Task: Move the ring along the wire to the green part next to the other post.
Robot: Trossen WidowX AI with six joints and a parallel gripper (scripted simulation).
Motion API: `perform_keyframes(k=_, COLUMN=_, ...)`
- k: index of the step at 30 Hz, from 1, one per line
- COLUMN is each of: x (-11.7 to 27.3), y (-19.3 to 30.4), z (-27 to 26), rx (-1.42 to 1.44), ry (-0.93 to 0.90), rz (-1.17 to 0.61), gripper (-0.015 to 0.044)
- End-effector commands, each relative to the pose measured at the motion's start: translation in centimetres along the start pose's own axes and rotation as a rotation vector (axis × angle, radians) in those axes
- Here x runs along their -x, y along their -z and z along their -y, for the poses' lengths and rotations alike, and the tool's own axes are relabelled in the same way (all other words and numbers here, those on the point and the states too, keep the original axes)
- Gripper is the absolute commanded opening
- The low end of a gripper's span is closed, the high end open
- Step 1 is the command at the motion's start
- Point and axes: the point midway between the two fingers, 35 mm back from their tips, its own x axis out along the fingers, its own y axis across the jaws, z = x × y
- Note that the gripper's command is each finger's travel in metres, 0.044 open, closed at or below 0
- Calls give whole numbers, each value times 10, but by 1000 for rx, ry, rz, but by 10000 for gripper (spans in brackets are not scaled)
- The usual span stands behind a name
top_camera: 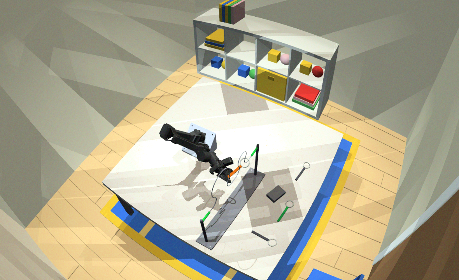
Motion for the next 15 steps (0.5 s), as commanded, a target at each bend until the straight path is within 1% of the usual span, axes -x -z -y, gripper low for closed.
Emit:
perform_keyframes(k=1, x=1, y=-1, z=-14, rx=-54, ry=-38, rz=-4, gripper=-150)
perform_keyframes(k=15, x=7, y=-4, z=-40, rx=-206, ry=-109, rz=-25, gripper=-150)
